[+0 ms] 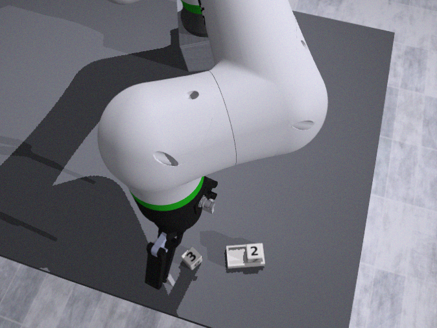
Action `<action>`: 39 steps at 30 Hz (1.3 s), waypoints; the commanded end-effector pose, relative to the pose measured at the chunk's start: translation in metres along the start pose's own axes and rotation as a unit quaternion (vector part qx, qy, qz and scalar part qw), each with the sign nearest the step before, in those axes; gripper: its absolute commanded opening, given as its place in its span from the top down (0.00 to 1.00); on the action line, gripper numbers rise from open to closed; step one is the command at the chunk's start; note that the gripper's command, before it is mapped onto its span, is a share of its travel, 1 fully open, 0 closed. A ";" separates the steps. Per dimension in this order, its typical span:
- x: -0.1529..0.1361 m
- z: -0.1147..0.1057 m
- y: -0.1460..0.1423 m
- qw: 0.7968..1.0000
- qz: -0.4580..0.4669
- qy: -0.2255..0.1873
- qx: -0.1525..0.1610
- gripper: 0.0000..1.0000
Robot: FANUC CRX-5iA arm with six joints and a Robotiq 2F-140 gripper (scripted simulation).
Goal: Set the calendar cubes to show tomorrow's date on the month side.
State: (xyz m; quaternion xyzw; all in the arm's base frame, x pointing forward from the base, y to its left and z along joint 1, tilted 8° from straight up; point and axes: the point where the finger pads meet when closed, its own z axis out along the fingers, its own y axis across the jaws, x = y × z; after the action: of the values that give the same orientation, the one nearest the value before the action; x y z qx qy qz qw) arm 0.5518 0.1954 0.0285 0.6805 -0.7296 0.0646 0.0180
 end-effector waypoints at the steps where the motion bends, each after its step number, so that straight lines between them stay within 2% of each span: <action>1: 0.000 -0.001 0.000 0.998 0.065 0.004 0.004 0.00; 9: 0.000 -0.001 0.000 0.983 0.182 0.003 0.004 0.00; 17: 0.000 -0.001 0.000 0.980 0.198 0.003 0.004 0.00; 18: 0.000 -0.001 0.000 0.980 0.198 0.003 0.004 0.65; 39: 0.000 -0.001 0.000 0.980 0.198 0.003 0.004 0.65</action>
State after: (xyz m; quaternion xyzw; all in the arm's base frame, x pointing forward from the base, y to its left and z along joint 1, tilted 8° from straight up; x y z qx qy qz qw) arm 0.5516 0.1955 0.0297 0.5221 -0.8498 0.0723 0.0044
